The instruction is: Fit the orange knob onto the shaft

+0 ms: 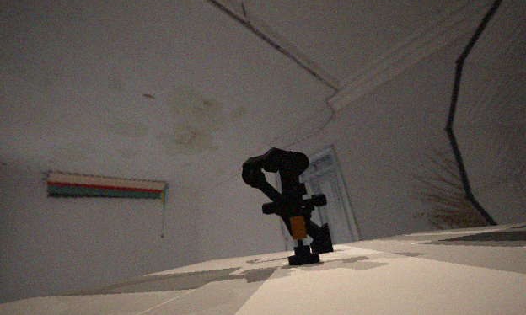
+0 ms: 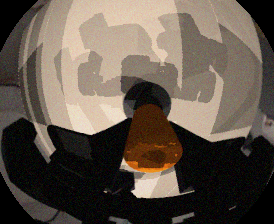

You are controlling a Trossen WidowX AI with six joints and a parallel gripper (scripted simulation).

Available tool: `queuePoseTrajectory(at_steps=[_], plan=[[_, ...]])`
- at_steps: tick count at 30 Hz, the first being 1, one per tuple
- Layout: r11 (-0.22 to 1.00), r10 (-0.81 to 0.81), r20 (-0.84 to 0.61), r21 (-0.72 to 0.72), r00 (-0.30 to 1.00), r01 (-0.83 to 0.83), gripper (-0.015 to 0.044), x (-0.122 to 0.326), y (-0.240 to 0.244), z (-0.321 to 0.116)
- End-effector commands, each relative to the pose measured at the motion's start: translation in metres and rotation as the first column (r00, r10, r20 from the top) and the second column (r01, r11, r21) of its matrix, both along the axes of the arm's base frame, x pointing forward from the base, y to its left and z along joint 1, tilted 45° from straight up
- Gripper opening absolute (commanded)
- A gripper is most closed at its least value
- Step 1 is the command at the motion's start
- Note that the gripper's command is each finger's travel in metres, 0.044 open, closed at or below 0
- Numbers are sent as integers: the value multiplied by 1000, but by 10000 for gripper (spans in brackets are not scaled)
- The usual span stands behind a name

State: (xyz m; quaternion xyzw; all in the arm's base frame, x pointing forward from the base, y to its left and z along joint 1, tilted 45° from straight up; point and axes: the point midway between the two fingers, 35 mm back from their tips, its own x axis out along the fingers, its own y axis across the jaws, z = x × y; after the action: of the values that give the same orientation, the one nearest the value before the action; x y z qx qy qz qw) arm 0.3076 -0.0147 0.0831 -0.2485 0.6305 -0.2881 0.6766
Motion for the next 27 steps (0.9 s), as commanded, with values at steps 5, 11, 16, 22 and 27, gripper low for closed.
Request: queuePoseTrajectory(at_steps=[5, 11, 16, 22, 27], plan=[[1000, 0, 9, 2, 1000, 0, 0, 0, 1, 3], [1000, 0, 9, 2, 1000, 0, 0, 2, 0, 2], [1000, 0, 9, 2, 1000, 0, 0, 4, 1, 0], [1000, 0, 9, 2, 1000, 0, 0, 4, -1, -2], [1000, 0, 9, 2, 1000, 0, 0, 3, -1, -1]])
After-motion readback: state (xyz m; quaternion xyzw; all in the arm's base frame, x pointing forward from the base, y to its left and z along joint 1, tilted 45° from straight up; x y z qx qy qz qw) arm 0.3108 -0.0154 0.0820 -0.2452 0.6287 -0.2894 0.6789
